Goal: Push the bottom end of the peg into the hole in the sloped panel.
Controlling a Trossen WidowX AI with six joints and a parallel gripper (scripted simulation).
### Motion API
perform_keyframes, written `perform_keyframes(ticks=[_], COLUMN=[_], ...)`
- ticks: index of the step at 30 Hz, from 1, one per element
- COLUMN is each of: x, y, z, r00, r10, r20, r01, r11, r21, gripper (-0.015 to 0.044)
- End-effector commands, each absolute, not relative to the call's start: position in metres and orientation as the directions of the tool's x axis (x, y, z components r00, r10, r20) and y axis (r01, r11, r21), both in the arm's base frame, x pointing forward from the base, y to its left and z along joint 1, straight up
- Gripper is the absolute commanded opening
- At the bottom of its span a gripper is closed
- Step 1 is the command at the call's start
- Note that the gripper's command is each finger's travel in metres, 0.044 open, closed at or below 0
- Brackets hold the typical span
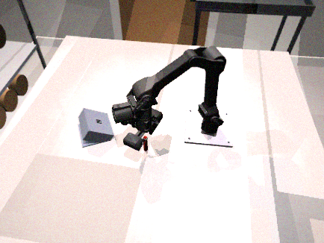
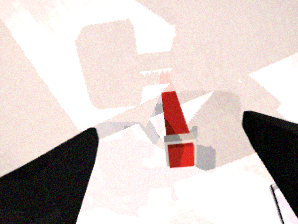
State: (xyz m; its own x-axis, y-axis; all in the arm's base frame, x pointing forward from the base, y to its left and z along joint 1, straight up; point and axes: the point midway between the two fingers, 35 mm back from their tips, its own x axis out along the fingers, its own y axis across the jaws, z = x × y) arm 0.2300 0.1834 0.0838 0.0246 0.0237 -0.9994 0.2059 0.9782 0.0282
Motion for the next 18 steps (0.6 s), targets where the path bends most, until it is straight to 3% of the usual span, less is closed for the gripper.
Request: perform_keyframes(ticks=[1,11,18], x=[0.2279,0.2275,0.2288], y=[0.1811,0.1807,0.1825], z=[0.0738,0.0683,0.0714], r00=[0.019,0.019,0.023], r10=[0.015,0.015,0.022], r20=[-1.0,-1.0,-1.0], r01=[0.21,0.21,0.206], r11=[0.978,0.978,0.978], r21=[0.018,0.018,0.026], gripper=[0.044,0.044,0.0256])
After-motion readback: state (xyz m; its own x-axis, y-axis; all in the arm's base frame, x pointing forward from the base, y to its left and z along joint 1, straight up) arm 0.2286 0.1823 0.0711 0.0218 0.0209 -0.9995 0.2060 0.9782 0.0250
